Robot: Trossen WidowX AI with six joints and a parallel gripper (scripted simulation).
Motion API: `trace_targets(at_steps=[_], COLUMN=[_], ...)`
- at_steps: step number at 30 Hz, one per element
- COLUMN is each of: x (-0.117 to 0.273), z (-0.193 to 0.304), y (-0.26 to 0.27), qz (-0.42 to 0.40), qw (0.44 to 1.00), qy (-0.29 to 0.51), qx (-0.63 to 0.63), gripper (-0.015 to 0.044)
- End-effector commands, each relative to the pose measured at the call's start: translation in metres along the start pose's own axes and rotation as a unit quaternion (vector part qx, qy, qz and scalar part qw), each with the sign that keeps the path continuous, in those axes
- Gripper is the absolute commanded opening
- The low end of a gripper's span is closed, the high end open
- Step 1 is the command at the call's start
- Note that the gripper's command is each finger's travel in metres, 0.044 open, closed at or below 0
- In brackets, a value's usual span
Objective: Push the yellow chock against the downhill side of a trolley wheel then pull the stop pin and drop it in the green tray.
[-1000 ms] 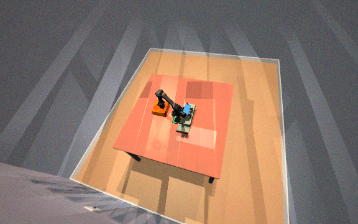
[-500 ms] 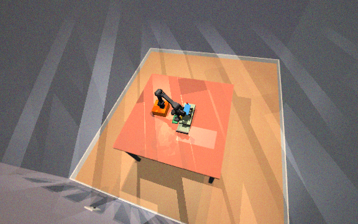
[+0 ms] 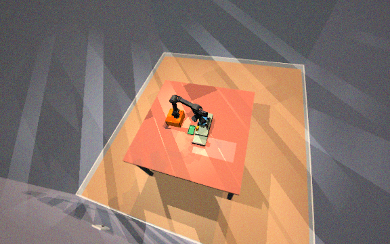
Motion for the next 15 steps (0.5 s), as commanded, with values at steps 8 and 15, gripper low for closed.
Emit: trace_targets(at_steps=[8,15], x=[0.000,0.000], z=[0.067,0.068], y=[-0.054,-0.055], qz=[0.044,0.045], qw=[0.930,0.928], qy=[0.052,0.053], qx=[0.361,0.367], gripper=[0.0190,0.0190])
Point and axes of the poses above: the point midway between the two fingers, 35 mm back from their tips, its own x axis back along the fingers, its own y axis across the jaws, z = x × y, the point moved 10 cm from there along x, back along the fingers, and after that the axes turned 1 degree about -x, right-handed, at the moved point
